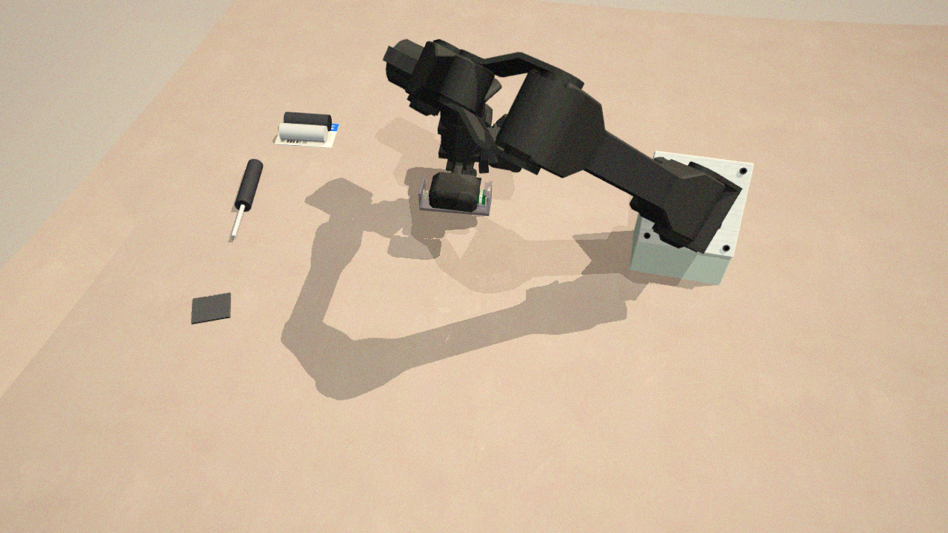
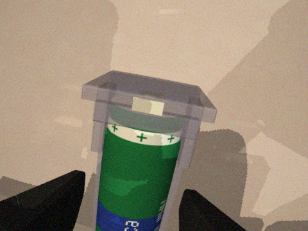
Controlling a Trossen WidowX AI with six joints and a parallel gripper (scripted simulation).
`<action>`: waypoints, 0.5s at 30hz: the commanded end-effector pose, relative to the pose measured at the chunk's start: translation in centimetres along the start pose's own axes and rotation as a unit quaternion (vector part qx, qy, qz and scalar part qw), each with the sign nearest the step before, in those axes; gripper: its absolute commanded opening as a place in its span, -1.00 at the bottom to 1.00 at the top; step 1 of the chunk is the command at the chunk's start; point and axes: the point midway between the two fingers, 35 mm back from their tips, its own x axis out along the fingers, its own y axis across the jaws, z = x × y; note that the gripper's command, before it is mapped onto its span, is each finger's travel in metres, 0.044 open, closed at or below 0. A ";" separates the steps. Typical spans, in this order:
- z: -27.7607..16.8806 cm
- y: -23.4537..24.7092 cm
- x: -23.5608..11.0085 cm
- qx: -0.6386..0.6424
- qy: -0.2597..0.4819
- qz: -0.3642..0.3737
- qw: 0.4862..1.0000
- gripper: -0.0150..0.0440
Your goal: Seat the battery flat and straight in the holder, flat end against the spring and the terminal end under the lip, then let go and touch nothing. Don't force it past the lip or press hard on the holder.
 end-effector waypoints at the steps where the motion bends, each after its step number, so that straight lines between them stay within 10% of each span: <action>1: -0.2 0.1 -0.7 -0.004 0.002 0.003 1.000 0.15; 15: -0.3 0.7 -8.1 -0.004 0.001 0.005 1.000 1.00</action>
